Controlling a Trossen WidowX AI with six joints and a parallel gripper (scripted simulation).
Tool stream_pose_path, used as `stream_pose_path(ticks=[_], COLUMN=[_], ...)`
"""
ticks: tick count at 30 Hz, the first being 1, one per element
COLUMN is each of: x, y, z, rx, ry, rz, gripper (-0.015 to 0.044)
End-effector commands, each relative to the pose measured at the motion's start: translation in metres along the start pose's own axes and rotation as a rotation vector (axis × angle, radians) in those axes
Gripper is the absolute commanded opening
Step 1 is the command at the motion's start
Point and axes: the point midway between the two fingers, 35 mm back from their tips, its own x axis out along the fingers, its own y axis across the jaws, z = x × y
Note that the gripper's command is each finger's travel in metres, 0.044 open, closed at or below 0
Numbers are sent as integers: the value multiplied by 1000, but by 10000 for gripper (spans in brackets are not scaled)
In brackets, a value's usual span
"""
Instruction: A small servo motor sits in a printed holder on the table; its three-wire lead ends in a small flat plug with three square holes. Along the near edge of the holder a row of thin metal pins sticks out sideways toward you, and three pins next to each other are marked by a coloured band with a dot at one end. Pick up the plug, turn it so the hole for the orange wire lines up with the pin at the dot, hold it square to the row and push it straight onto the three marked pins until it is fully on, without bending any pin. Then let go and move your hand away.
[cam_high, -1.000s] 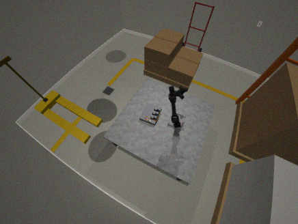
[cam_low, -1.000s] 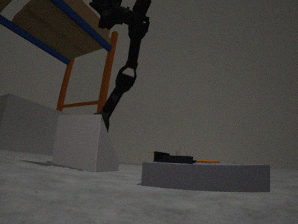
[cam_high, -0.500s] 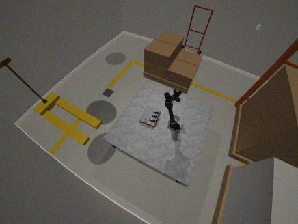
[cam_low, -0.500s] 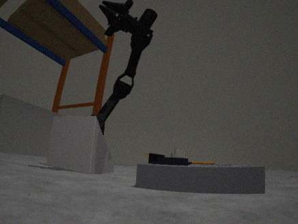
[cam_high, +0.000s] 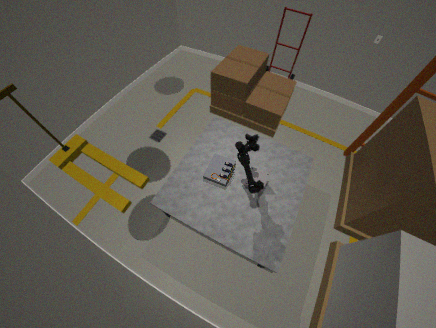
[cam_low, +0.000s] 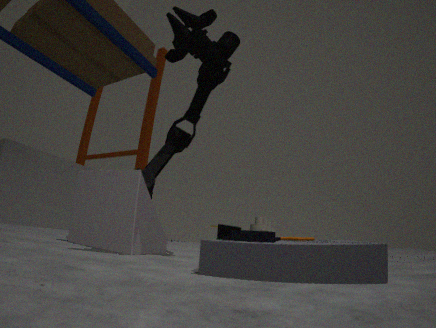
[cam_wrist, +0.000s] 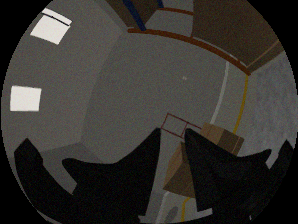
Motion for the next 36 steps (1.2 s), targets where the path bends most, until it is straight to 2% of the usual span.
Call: stream_pose_path(ticks=[1, 36], x=[-17, -149], y=[1, -4], z=[-9, -59], rx=[-69, -546], ry=[74, 487], rz=[41, 521], gripper=[115, 115])
